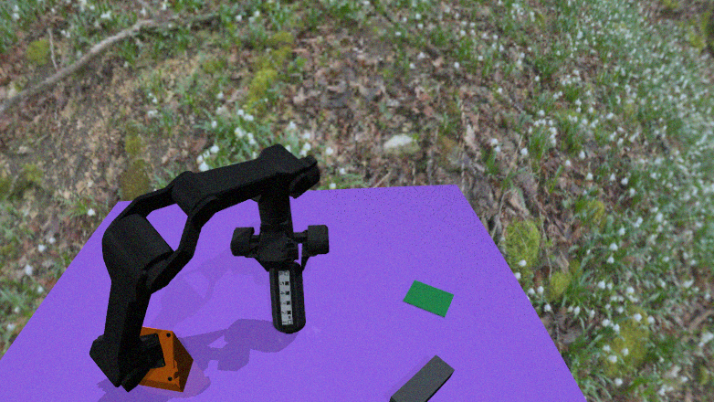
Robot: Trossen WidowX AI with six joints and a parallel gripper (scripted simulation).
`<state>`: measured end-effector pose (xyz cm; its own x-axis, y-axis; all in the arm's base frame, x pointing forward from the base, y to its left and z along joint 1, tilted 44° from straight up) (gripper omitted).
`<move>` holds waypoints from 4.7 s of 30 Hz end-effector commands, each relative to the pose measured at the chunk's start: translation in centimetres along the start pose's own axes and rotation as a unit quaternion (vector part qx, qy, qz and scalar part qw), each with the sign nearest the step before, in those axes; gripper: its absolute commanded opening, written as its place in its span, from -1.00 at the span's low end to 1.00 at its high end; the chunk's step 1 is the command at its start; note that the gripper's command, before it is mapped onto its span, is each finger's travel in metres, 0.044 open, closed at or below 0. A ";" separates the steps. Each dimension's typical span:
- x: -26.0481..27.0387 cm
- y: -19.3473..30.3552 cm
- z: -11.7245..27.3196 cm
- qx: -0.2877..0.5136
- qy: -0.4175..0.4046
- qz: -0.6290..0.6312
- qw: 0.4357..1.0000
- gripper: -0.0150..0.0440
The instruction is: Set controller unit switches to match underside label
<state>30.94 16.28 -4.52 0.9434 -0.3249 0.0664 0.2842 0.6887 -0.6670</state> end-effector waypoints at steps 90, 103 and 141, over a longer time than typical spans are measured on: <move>1.3 -8.0 2.1 -0.007 -0.002 0.003 1.000 0.65; 1.5 -9.6 2.1 -0.007 -0.002 0.003 1.000 0.65; 2.2 -13.3 1.9 -0.008 -0.002 0.004 1.000 0.65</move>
<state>29.84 8.36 5.96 0.9454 -0.3174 0.0744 0.2841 0.6900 -0.6657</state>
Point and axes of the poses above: the point midway between the two fingers, 35 mm back from their tips, its own z axis back along the fingers, its own x axis across the jaws, y = z × x, the point moved 6 cm from there along z, back along the fingers, and after that the axes turned 9 degrees about -z, right-handed, at the moved point
